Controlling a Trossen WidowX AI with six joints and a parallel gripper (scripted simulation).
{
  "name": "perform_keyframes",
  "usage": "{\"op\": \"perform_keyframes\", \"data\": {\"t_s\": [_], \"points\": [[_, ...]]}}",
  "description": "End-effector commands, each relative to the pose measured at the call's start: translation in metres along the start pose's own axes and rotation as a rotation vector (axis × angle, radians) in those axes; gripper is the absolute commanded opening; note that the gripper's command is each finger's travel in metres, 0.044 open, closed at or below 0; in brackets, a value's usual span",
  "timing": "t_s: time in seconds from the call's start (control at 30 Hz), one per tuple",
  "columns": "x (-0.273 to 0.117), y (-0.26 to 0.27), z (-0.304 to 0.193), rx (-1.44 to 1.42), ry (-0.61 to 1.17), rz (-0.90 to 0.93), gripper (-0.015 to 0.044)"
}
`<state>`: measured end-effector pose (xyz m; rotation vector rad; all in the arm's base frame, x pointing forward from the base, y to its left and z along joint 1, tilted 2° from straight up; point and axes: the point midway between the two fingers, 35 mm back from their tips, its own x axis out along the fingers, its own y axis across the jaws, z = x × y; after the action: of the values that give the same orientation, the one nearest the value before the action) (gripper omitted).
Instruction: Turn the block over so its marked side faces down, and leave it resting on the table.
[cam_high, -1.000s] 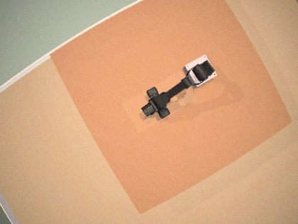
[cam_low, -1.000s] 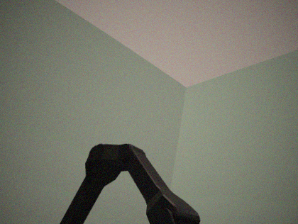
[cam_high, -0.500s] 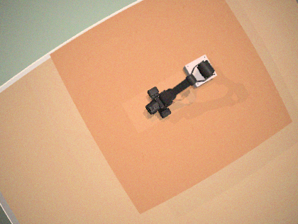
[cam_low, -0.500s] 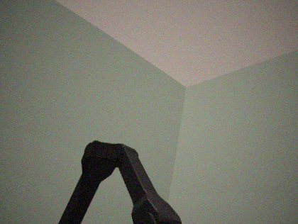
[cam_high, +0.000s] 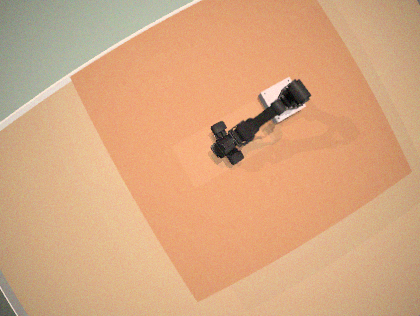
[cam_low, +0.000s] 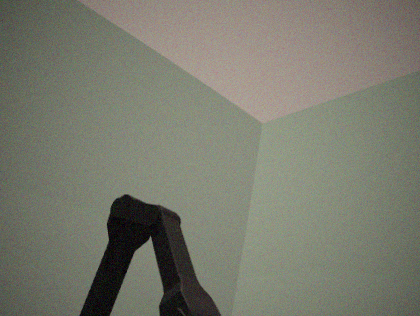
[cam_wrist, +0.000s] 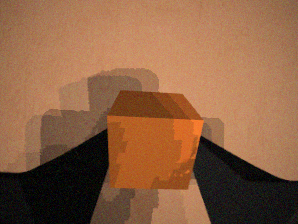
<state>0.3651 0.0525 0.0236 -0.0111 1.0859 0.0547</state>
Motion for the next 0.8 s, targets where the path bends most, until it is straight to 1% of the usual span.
{"op": "perform_keyframes", "data": {"t_s": [0.0, 0.23, 0.77], "points": [[-0.002, -0.001, -0.003, 0.008, -0.064, -0.006, 0.0], [-0.001, -0.001, -0.004, 0.008, -0.097, -0.005, 0.0], [0.03, 0.0, -0.005, 0.001, -0.326, -0.007, 0.0]]}}
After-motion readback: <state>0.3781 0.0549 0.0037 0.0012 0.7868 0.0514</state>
